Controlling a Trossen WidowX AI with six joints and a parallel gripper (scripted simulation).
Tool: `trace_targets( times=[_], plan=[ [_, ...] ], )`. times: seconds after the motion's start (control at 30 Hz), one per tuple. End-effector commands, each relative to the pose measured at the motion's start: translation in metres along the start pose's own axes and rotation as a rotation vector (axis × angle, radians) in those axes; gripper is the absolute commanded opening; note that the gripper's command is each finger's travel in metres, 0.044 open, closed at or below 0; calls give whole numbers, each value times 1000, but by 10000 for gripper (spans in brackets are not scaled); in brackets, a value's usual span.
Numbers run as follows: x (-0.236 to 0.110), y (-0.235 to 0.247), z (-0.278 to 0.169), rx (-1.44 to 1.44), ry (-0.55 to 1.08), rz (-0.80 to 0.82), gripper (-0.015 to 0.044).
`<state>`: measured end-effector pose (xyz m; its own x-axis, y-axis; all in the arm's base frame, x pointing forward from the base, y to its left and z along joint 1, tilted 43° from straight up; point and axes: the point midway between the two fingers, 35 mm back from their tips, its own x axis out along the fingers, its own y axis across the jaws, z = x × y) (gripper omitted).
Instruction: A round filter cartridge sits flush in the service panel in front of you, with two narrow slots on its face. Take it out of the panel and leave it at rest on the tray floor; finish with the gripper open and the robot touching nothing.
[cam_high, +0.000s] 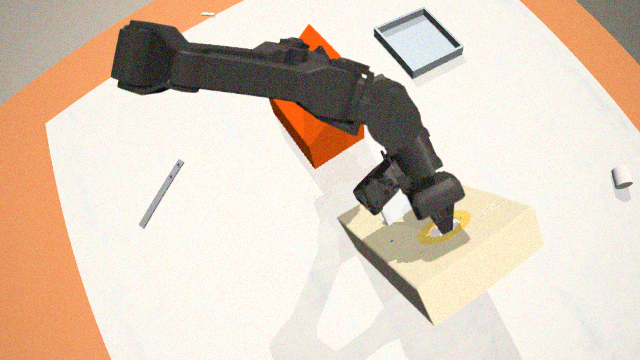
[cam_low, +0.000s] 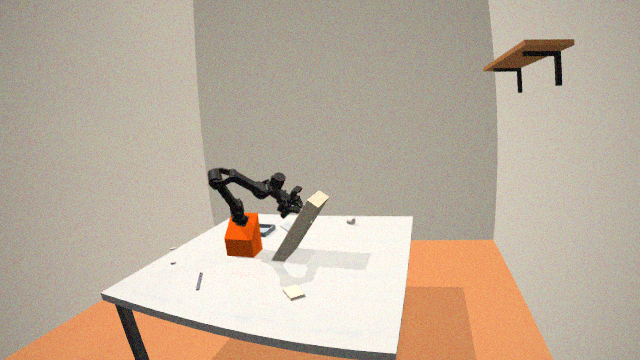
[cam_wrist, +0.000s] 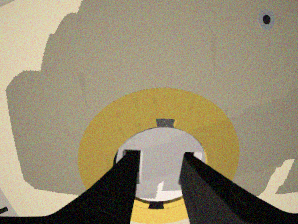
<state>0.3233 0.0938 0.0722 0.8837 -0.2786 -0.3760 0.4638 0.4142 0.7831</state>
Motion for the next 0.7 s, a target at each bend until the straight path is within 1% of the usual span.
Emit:
trace_targets(
  times=[0.0,0.03,0.33,0.4,0.5,0.67],
  plan=[
    [3,1,-1,-1,5,1,112],
    [3,1,-1,-1,5,1,112],
    [0,0,0,0,0,0,52],
    [0,0,0,0,0,0,0],
    [1,0,0,-17,1,0,0],
    [3,1,0,-165,4,1,0]
  ],
)
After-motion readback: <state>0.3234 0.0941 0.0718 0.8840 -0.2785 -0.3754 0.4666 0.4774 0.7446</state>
